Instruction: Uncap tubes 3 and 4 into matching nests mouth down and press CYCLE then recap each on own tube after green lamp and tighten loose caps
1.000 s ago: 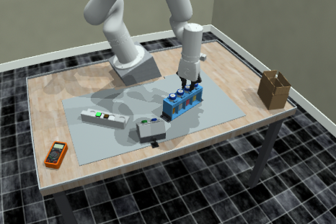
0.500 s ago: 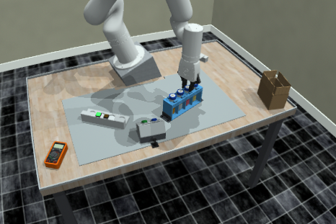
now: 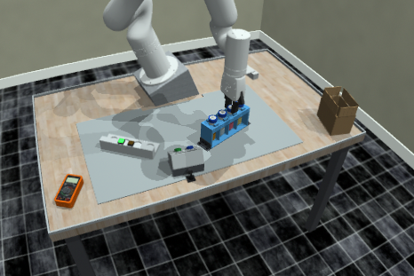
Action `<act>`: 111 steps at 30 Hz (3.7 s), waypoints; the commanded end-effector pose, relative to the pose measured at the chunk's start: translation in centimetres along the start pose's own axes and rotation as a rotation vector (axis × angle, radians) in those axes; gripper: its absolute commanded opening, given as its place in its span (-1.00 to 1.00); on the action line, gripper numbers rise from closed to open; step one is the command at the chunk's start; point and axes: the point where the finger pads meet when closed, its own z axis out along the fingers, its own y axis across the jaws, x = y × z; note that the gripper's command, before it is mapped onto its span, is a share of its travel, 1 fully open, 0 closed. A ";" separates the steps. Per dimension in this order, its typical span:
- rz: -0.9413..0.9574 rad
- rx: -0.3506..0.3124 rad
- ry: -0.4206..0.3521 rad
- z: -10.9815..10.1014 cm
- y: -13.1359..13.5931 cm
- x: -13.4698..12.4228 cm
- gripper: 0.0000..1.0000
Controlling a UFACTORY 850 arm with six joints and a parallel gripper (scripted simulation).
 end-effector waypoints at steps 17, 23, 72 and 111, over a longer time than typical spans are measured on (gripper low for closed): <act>0.068 -0.010 -0.001 -0.4 0.1 0.0 -0.08; 0.068 -0.010 -0.001 -2.2 0.0 0.0 -0.08; 0.276 -0.011 -0.001 -3.3 3.5 -18.9 -1.00; 0.276 -0.011 -0.001 2.6 5.1 -27.7 -1.00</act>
